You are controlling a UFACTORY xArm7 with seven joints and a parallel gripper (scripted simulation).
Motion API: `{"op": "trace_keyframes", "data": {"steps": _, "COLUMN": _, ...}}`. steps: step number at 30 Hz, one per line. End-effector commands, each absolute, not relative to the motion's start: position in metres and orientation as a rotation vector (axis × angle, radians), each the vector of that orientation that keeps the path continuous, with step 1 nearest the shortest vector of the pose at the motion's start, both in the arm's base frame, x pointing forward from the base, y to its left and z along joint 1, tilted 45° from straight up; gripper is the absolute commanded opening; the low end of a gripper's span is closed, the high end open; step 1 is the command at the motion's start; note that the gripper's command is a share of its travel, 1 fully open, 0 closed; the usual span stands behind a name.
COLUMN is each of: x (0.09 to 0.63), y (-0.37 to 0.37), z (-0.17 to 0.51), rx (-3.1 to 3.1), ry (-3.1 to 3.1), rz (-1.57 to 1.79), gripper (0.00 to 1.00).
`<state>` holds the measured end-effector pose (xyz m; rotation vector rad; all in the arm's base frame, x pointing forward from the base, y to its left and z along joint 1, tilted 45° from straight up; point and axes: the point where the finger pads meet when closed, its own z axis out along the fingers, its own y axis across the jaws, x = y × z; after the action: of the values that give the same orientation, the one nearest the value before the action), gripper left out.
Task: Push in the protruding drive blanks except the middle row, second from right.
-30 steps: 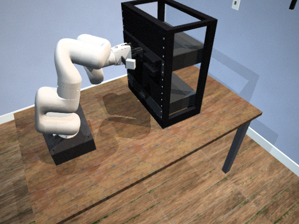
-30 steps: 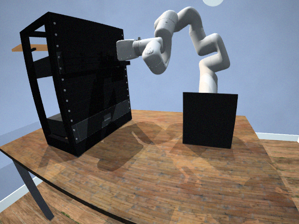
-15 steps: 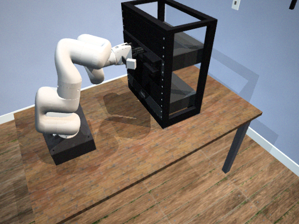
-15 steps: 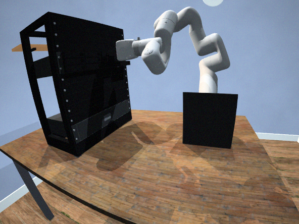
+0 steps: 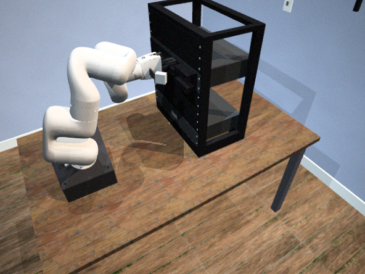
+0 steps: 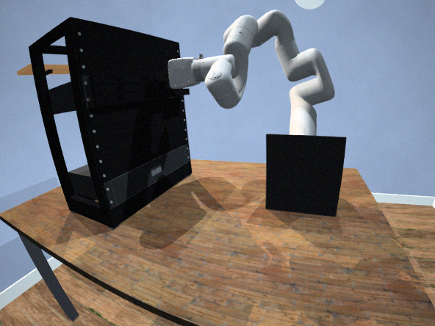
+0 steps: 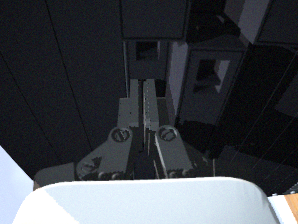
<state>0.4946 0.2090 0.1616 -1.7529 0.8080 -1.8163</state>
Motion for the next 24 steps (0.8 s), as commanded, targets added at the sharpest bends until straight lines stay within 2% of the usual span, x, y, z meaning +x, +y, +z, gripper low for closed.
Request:
{"op": "trace_keyframes", "data": {"steps": 1, "x": 0.4949, "y": 0.2100, "z": 0.1627, "rx": -1.749, "ry": 0.808, "rz": -1.815, "gripper": 0.00}}
{"op": "trace_keyframes", "data": {"steps": 24, "x": 0.4993, "y": 0.2093, "z": 0.1627, "rx": -1.749, "ry": 0.808, "rz": -1.815, "gripper": 0.00}}
